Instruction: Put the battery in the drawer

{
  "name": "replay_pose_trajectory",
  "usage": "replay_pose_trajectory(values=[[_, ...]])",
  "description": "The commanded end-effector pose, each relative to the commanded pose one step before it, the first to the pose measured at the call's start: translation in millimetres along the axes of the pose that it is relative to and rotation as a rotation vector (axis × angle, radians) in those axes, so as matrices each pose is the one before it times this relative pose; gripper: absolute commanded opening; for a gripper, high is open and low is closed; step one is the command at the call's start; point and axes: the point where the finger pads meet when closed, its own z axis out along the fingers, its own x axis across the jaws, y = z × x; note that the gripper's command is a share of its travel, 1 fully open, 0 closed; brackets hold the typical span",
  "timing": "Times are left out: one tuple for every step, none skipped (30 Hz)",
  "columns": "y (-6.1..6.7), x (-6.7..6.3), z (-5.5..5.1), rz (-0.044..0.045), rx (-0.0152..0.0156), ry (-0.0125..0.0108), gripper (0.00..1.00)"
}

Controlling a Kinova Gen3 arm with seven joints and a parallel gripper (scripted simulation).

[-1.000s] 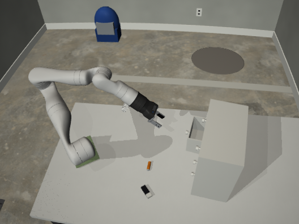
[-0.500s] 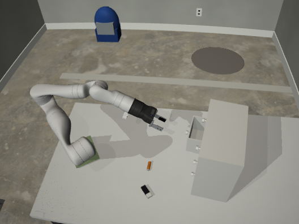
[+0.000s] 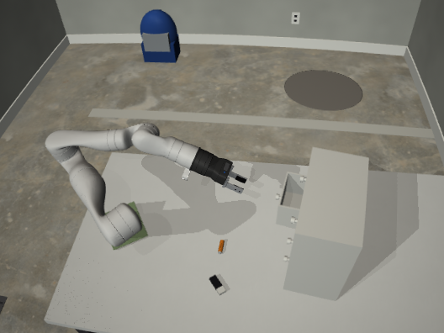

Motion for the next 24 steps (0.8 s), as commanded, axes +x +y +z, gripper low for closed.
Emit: replay_pose_trajectory(values=[[0.66, 0.36, -0.31, 0.00052, -0.00153, 0.00125, 0.0], [0.0, 0.0, 0.0, 0.0, 0.0, 0.0, 0.0], [0.0, 0.0, 0.0, 0.0, 0.0, 0.0, 0.0], [0.0, 0.0, 0.0, 0.0, 0.0, 0.0, 0.0], [0.0, 0.0, 0.0, 0.0, 0.0, 0.0, 0.0], [0.0, 0.0, 0.0, 0.0, 0.0, 0.0, 0.0], [0.0, 0.0, 0.0, 0.0, 0.0, 0.0, 0.0], [0.0, 0.0, 0.0, 0.0, 0.0, 0.0, 0.0], [0.0, 0.0, 0.0, 0.0, 0.0, 0.0, 0.0], [0.0, 0.0, 0.0, 0.0, 0.0, 0.0, 0.0], [0.0, 0.0, 0.0, 0.0, 0.0, 0.0, 0.0], [0.0, 0.0, 0.0, 0.0, 0.0, 0.0, 0.0], [0.0, 0.0, 0.0, 0.0, 0.0, 0.0, 0.0], [0.0, 0.0, 0.0, 0.0, 0.0, 0.0, 0.0], [0.0, 0.0, 0.0, 0.0, 0.0, 0.0, 0.0], [0.0, 0.0, 0.0, 0.0, 0.0, 0.0, 0.0], [0.0, 0.0, 0.0, 0.0, 0.0, 0.0, 0.0], [0.0, 0.0, 0.01, 0.0, 0.0, 0.0, 0.0], [0.0, 0.0, 0.09, 0.0, 0.0, 0.0, 0.0], [0.01, 0.0, 0.24, 0.0, 0.0, 0.0, 0.0], [0.02, 0.0, 0.44, 0.0, 0.00001, 0.00001, 0.0], [0.03, 0.01, 0.69, -0.00001, 0.00001, 0.00001, 0.0], [0.05, 0.0, 0.96, 0.0, 0.0, 0.0, 0.0], [0.06, 0.0, 1.26, 0.00001, -0.00001, -0.00001, 0.0]])
